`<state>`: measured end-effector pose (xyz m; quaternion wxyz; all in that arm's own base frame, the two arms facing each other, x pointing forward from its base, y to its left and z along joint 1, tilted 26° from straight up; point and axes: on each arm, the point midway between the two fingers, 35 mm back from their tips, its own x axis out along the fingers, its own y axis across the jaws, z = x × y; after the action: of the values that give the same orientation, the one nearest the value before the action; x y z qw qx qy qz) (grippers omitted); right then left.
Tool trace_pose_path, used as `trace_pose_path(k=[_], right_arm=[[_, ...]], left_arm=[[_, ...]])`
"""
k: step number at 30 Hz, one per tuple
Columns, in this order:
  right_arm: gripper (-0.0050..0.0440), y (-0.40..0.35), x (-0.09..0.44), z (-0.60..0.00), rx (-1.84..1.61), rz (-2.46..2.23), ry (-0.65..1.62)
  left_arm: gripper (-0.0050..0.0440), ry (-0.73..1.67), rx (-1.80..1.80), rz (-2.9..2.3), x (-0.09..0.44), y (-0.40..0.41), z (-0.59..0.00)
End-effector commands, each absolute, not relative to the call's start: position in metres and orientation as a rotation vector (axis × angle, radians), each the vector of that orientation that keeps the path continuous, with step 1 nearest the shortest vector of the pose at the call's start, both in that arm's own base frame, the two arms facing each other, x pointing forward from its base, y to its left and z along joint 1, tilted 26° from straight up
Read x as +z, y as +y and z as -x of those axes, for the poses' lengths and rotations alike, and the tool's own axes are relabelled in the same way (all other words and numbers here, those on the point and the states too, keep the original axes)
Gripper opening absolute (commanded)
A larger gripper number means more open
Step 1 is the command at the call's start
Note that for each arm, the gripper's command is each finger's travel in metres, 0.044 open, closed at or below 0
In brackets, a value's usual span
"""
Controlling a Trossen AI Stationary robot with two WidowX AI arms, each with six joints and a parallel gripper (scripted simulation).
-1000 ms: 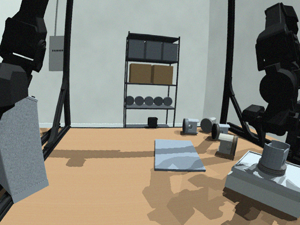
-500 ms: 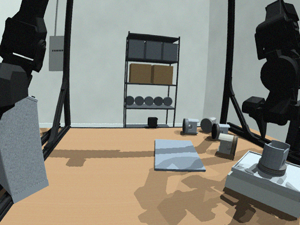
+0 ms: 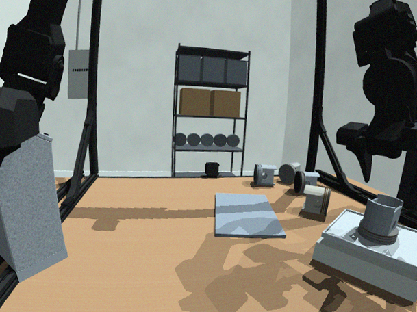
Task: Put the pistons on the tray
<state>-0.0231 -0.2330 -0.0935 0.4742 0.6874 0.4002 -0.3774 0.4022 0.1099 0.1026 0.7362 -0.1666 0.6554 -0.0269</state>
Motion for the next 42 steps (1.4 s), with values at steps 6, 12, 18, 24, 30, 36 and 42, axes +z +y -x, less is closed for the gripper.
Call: trace_pose_path(k=[6,12,18,24,30,36,42], right_arm=[[0.0440,-0.233,-0.093,0.023,-0.920,-1.682,0.978],[0.0440,-0.233,-0.093,0.023,-0.920,-1.682,0.978],[0.0440,-0.233,-0.093,0.023,-0.920,-1.682,0.978],[0.0440,-0.233,-0.093,0.023,-0.920,-1.682,0.978],[0.0440,-0.233,-0.093,0.023,-0.920,-1.682,0.978],[0.0440,-0.233,-0.093,0.023,-0.920,-1.682,0.978],[0.0440,-0.233,-0.093,0.023,-0.920,-1.682,0.978]], left_arm=[[0.0378,1.424,-0.061,0.361,0.124,0.114,-0.396],[0.0378,1.266,-0.028,0.360,0.124,0.114,-0.396],[0.0378,1.159,-0.006,0.360,0.123,0.114,-0.396],[0.0378,1.159,-0.006,0.360,0.113,0.105,-0.369],[0.0378,1.159,-0.006,0.360,0.103,0.097,-0.342],[0.0378,1.159,-0.006,0.360,0.096,0.091,-0.324],[0.0378,1.159,-0.006,0.360,0.086,0.083,-0.297]])
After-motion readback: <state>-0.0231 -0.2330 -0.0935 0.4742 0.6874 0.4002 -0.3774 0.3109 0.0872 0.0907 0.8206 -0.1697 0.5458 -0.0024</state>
